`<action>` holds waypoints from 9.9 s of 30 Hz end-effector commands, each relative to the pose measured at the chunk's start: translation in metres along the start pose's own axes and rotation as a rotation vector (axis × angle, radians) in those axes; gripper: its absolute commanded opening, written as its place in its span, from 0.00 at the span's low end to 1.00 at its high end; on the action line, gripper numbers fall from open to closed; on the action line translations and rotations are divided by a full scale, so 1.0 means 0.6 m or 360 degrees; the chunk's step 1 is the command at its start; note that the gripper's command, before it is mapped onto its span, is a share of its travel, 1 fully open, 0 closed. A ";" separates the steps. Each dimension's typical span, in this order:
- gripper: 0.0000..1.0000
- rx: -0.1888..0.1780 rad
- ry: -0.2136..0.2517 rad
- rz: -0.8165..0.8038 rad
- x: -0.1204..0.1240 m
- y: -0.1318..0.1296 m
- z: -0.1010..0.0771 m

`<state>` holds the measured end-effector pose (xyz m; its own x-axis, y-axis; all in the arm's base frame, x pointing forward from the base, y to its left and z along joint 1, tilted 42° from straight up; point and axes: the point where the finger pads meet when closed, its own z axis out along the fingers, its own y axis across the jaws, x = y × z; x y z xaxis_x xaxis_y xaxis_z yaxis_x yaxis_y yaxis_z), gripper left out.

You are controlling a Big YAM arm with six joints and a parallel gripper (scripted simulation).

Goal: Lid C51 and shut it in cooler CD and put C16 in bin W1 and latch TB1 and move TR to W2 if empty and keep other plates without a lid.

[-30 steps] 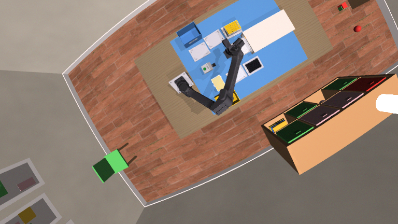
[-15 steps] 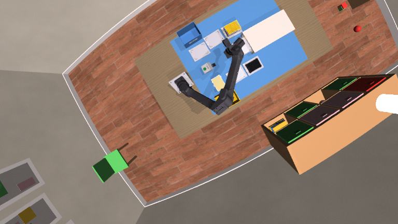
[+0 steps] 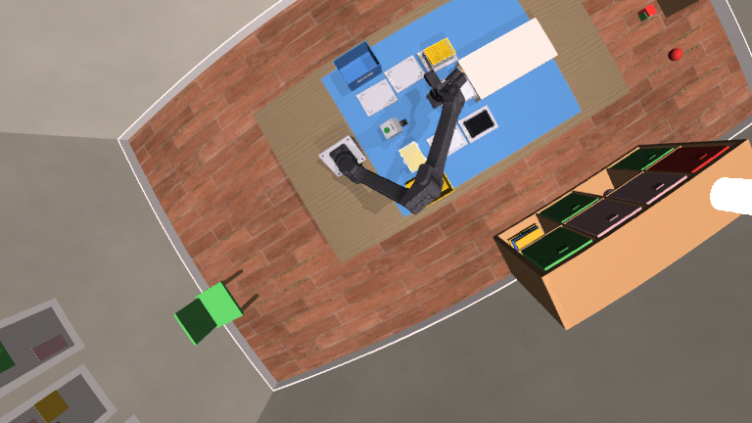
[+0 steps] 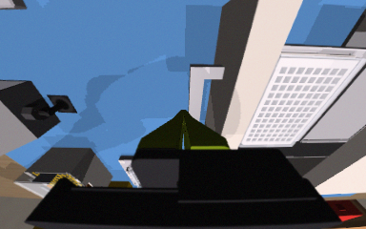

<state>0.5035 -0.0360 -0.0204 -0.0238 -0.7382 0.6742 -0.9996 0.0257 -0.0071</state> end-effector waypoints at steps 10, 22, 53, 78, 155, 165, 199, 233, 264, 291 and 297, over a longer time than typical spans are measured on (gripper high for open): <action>0.00 0.0030 -0.0006 0.0033 0.011 -0.059 -0.005; 0.00 0.0041 -0.0010 0.0040 0.008 -0.061 -0.007; 0.00 0.0029 -0.0007 0.0032 0.011 -0.070 -0.005; 0.00 0.0026 -0.0005 0.0029 0.013 -0.115 -0.005; 0.00 0.0046 -0.0009 0.0040 0.010 -0.180 -0.009; 0.00 0.0046 -0.0009 0.0040 0.010 -0.180 -0.009; 0.00 0.0028 -0.0006 0.0030 0.015 -0.195 -0.006; 0.00 0.0057 -0.0011 0.0050 0.011 -0.233 -0.011; 0.00 0.0078 -0.0013 0.0048 0.008 -0.195 -0.035; 0.00 0.0073 -0.0014 0.0046 0.001 -0.138 -0.031; 0.00 0.0067 -0.0014 0.0050 0.003 -0.129 -0.027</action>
<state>0.5773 -0.0383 -0.0178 -0.0283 -0.7378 0.6744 -0.9996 0.0250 -0.0146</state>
